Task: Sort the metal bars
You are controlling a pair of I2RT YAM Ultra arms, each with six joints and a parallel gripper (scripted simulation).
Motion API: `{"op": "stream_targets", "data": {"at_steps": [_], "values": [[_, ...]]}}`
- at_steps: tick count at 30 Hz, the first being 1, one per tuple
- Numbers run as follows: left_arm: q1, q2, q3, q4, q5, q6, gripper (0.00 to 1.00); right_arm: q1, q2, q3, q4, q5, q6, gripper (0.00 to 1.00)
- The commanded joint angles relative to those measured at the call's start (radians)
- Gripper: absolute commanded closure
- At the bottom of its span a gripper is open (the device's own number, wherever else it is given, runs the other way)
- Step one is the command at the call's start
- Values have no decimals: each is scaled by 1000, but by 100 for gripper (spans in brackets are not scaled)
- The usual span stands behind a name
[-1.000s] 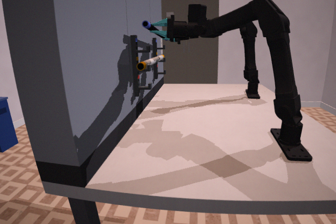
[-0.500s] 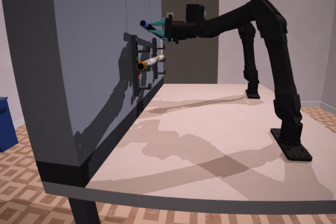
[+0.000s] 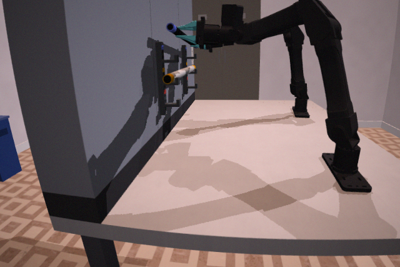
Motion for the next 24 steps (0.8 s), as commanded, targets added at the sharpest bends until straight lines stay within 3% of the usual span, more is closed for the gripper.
{"op": "stream_targets", "data": {"at_steps": [1, 14, 24], "values": [[-3, -21, 28, 99, 22, 63, 100, -10, -29, 30, 115, 2, -18, 100], [21, 11, -125, 273, 44, 52, 100, 2, 27, -156, 348, 13, -15, 100], [21, 35, -145, 288, 40, 39, 100, -4, 50, -172, 373, 4, -19, 100]]}}
